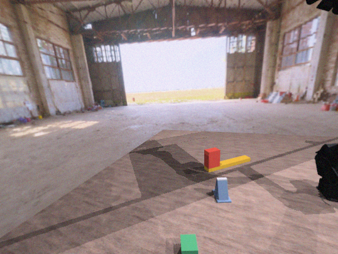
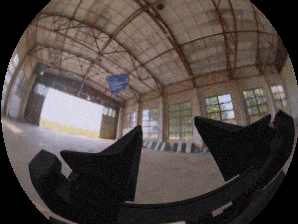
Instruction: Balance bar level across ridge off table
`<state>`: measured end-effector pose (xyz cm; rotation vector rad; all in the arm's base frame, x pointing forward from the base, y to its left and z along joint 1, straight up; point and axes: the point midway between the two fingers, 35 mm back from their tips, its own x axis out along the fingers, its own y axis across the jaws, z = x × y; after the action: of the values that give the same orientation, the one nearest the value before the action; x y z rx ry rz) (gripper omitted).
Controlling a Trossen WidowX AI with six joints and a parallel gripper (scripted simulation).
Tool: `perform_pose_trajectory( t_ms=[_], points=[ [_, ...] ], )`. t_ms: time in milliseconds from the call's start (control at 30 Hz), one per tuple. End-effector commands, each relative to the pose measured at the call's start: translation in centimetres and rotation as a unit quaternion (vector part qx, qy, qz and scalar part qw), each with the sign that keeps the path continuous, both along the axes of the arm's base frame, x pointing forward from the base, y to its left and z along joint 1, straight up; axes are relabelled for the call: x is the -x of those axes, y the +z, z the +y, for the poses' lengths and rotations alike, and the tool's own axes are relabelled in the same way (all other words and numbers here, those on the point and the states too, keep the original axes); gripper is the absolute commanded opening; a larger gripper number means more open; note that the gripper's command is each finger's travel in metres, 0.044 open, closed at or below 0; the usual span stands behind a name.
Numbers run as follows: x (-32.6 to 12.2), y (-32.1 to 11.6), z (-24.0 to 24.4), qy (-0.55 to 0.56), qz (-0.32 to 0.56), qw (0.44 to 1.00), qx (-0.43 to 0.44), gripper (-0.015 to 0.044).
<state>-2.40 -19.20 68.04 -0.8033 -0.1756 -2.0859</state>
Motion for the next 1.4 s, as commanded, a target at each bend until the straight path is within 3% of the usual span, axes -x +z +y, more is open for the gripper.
perform_pose_trajectory(
  t_ms=[0, 600, 1367],
  points=[
    [-1.9, -0.9, -2.1, 0.055, -0.008, 0.998, -0.015, 0.0315],
    [-12.4, -7.8, -9.3, 0.278, -0.061, 0.95, -0.132, 0.0315],
    [-26.0, -19.6, -11.0, 0.468, -0.225, 0.789, -0.329, 0.0315]
  ],
)
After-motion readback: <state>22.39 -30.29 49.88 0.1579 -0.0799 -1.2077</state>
